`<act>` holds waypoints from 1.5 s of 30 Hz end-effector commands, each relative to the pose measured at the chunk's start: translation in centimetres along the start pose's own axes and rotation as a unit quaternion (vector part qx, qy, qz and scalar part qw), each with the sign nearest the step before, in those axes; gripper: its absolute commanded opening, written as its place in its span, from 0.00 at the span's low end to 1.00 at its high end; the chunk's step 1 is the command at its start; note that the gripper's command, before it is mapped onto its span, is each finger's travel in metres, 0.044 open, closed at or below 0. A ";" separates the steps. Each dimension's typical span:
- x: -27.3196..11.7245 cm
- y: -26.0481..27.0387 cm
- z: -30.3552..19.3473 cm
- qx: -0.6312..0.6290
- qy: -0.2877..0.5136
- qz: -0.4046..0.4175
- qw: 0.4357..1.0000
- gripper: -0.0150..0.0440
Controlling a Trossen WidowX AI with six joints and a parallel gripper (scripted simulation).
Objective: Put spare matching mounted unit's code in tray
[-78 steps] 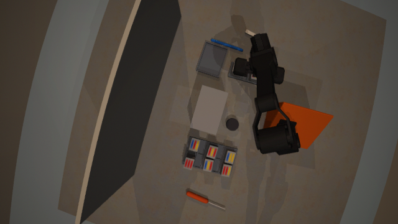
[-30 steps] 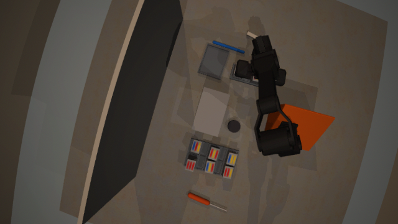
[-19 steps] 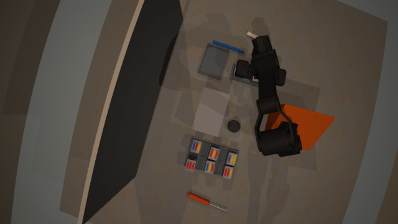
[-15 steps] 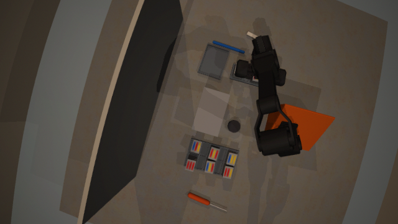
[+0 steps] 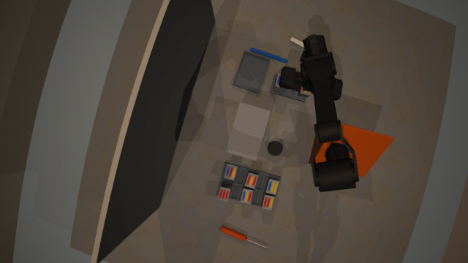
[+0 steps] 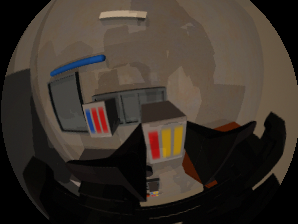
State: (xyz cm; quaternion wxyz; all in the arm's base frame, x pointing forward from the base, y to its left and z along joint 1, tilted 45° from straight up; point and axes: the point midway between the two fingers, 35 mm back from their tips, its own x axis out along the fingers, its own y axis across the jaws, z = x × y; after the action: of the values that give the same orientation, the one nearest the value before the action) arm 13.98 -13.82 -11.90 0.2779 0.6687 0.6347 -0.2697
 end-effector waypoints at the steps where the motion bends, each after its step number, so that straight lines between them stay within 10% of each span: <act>1: -3.0 0.1 0.1 -0.005 -0.009 0.003 1.000 0.25; 45: -11.5 6.5 2.7 -0.023 -0.018 0.005 1.000 0.25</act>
State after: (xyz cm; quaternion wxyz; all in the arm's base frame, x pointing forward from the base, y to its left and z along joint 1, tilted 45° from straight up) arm 18.66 -23.73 -5.17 0.3102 0.6576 0.6331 -0.2654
